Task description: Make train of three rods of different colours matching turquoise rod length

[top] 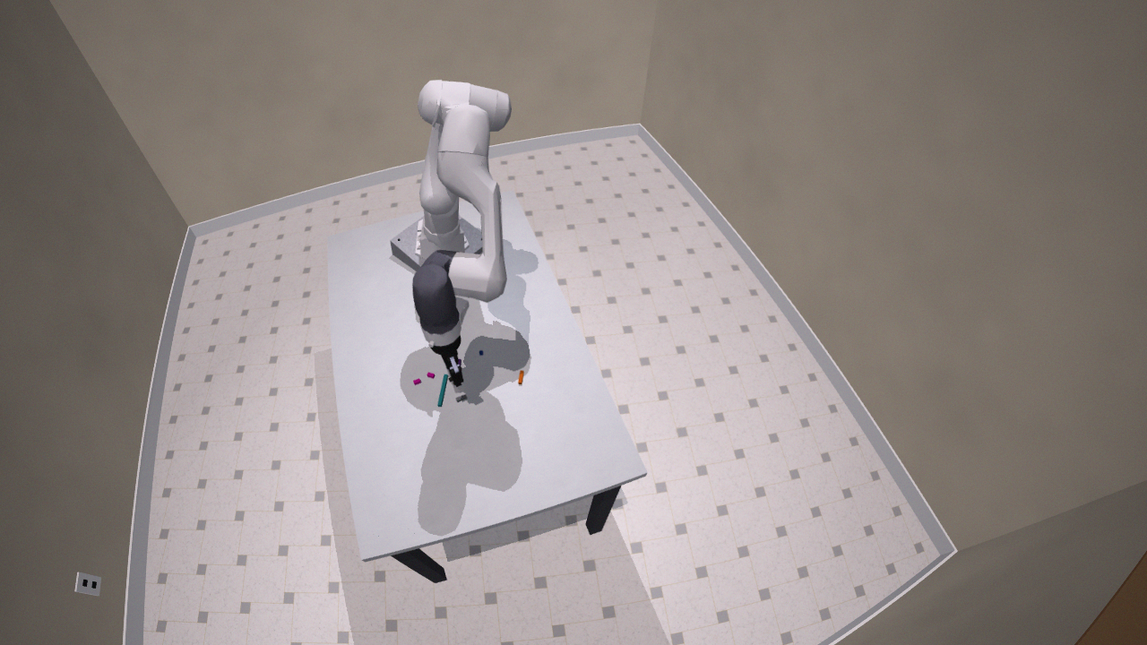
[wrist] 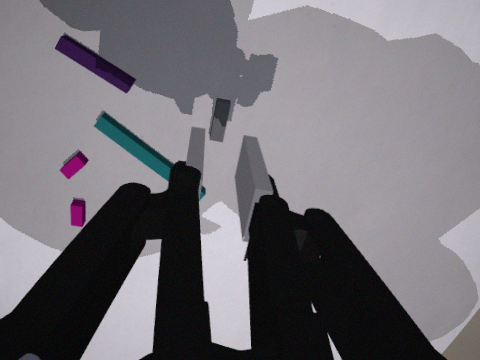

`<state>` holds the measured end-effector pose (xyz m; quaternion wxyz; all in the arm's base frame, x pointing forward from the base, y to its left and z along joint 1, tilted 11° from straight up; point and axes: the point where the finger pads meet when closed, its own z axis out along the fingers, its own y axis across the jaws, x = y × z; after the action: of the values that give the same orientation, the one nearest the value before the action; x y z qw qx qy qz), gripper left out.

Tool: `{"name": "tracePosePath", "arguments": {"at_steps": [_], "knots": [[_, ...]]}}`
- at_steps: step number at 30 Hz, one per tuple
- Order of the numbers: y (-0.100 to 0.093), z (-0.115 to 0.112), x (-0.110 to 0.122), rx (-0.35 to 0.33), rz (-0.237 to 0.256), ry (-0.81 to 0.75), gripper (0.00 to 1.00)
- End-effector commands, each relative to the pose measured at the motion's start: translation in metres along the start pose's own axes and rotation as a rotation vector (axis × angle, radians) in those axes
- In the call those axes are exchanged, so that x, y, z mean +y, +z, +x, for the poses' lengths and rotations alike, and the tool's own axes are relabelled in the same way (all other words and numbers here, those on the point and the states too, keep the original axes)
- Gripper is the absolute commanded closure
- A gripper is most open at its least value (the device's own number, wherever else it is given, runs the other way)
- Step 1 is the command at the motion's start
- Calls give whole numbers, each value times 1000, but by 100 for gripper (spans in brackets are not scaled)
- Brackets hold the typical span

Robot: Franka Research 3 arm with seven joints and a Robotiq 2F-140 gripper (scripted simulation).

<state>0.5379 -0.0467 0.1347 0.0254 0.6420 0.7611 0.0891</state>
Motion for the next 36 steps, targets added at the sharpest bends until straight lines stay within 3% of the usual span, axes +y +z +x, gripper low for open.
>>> {"name": "tracePosePath", "arguments": {"at_steps": [1,36], "knots": [[0,1,0,2,2,13,85],[11,0,0,2,2,12,85]]}}
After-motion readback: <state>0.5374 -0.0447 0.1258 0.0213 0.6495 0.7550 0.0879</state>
